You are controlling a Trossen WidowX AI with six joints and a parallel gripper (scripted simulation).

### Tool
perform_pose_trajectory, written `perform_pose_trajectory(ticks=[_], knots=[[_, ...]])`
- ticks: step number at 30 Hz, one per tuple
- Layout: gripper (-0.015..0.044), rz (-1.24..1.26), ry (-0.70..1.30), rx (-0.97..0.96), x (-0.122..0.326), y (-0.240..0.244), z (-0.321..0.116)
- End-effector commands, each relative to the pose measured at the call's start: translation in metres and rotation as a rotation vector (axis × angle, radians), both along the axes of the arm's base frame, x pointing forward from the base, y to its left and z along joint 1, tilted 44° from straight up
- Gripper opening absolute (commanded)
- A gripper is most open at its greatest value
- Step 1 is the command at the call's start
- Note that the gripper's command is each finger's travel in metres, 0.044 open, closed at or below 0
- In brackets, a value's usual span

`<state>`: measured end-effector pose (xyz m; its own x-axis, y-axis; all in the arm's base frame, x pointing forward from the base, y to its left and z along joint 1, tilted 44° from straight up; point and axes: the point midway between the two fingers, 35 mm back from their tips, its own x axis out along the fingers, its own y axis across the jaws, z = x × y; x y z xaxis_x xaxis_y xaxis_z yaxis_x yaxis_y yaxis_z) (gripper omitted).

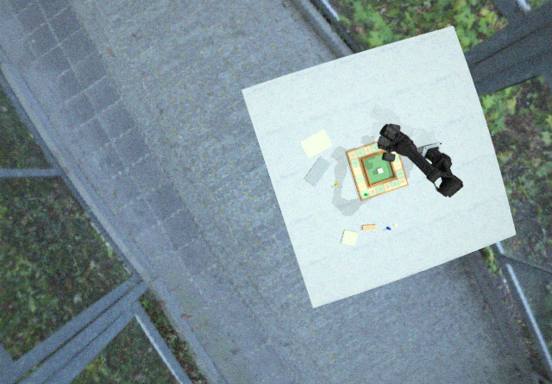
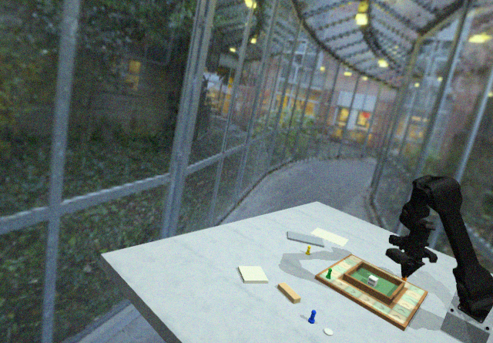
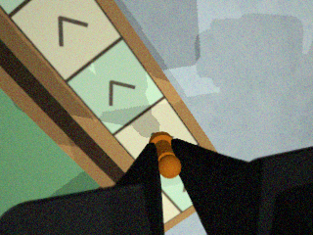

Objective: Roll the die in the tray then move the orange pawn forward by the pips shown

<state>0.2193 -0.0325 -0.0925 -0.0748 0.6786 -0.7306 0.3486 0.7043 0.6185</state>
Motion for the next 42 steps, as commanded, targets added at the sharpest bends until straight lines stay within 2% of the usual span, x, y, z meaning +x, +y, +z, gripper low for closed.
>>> perform_pose_trajectory(ticks=[1,6,16,20,23,26,36,42], knots=[[0.0,-0.001,0.011,0.008,-0.004,0.007,-0.004],[0.0,-0.001,0.011,0.008,-0.004,0.011,-0.009],[0.0262,0.001,0.0,0.001,0.0,0.004,-0.005],[0.0368,-0.001,0.011,0.005,0.004,-0.026,0.027],[0.044,-0.001,0.011,0.006,0.004,-0.028,0.029],[0.044,0.021,-0.009,0.008,0.002,-0.028,0.038],[0.044,0.344,-0.307,0.048,-0.042,-0.009,0.158],[0.044,0.296,-0.28,0.03,-0.029,-0.016,0.146]])
